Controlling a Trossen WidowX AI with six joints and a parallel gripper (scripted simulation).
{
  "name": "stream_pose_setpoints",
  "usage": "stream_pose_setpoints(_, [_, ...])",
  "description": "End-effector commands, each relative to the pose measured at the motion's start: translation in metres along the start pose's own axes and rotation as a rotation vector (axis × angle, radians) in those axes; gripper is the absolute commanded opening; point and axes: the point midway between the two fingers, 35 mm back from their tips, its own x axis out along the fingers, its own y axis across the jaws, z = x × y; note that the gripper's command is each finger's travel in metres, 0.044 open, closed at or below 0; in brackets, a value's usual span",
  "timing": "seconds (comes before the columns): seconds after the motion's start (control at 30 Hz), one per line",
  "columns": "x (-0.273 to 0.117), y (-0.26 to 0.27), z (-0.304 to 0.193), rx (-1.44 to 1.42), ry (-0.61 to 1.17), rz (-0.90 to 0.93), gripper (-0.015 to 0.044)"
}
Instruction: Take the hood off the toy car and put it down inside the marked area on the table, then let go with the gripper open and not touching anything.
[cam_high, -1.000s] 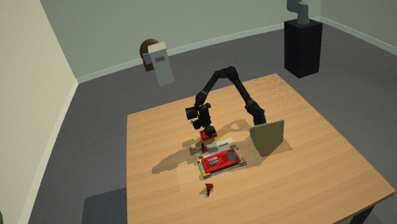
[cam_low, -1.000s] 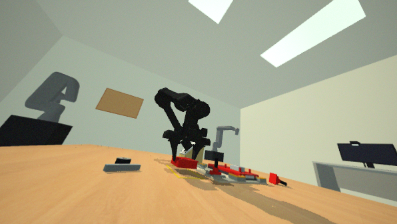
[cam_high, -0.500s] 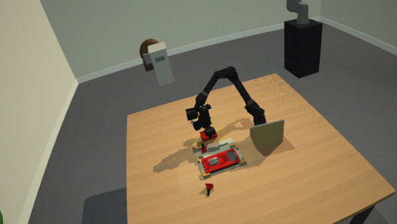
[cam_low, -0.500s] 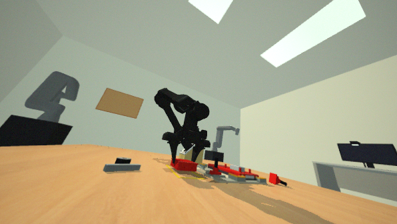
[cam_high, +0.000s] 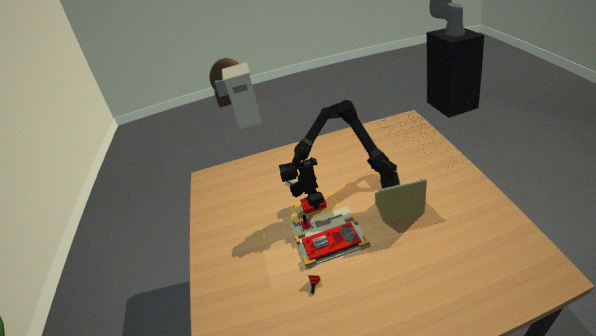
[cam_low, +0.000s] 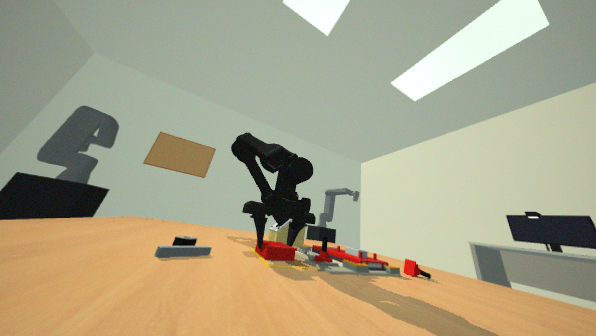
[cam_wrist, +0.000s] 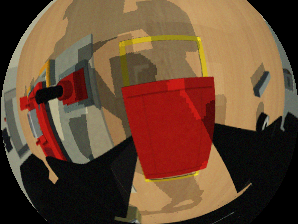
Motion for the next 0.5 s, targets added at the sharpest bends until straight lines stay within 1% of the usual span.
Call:
stream_pose_setpoints(0.0, [-0.0004,0.0000,0.0001,0.000,0.000,0.000,0.0053])
stream_pose_setpoints(0.47, [-0.0027,0.0001,0.0004,0.000,-0.001,0.000,0.0420])
